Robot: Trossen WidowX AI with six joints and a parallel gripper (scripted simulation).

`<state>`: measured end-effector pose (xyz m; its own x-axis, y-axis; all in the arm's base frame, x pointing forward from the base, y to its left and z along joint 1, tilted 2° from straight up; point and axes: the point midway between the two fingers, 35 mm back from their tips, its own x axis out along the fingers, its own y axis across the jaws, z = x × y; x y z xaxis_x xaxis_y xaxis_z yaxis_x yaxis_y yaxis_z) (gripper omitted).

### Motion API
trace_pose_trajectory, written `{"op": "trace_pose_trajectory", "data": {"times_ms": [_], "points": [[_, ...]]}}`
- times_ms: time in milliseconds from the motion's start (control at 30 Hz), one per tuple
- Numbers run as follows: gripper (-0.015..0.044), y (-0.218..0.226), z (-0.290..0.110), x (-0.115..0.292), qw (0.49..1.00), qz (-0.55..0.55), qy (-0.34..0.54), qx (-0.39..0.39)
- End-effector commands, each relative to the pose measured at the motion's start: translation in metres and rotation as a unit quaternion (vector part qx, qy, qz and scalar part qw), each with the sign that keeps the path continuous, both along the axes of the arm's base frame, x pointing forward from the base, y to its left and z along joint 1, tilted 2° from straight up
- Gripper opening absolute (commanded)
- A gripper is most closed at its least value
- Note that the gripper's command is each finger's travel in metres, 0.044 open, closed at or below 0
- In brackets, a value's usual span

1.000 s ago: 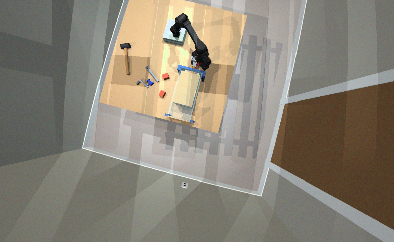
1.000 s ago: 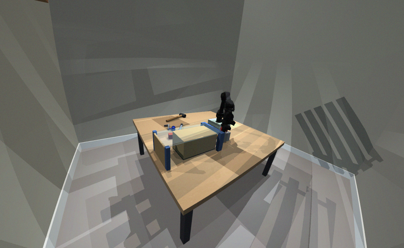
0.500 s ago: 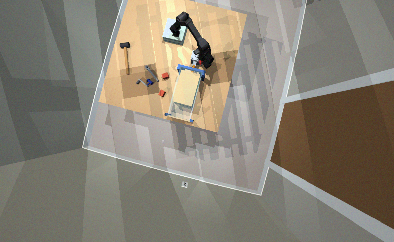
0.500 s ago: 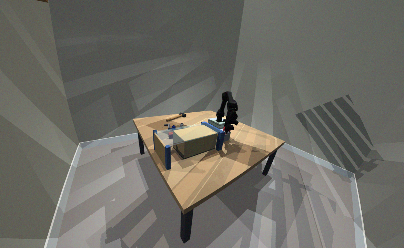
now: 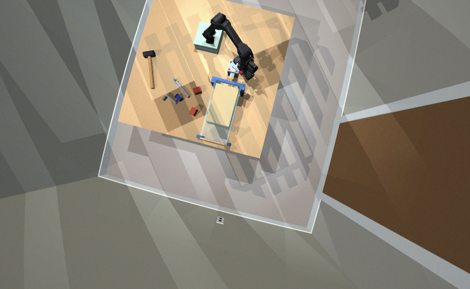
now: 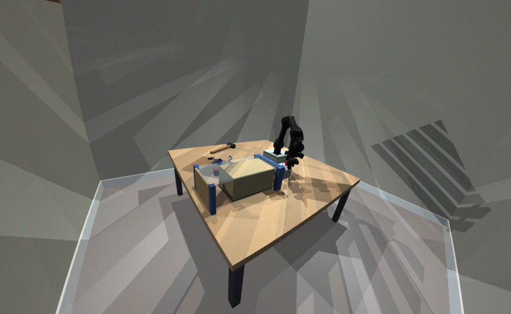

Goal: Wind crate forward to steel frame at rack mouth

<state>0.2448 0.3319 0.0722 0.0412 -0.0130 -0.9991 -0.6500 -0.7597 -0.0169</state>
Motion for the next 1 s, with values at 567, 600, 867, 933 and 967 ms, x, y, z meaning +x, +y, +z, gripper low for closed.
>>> {"op": "trace_pose_trajectory", "data": {"times_ms": [567,600,867,933,967], "points": [[0.0,0.016,0.0,-0.051,1.0,0.016,0.018,0.007],[0.0,0.016,0.0,-0.053,1.0,0.016,0.018,0.007],[0.0,0.015,-0.001,-0.066,1.0,0.016,0.019,0.007],[0.0,0.015,-0.001,-0.069,1.0,0.016,0.019,0.007],[0.0,0.014,-0.001,-0.07,1.0,0.016,0.019,0.007]]}}
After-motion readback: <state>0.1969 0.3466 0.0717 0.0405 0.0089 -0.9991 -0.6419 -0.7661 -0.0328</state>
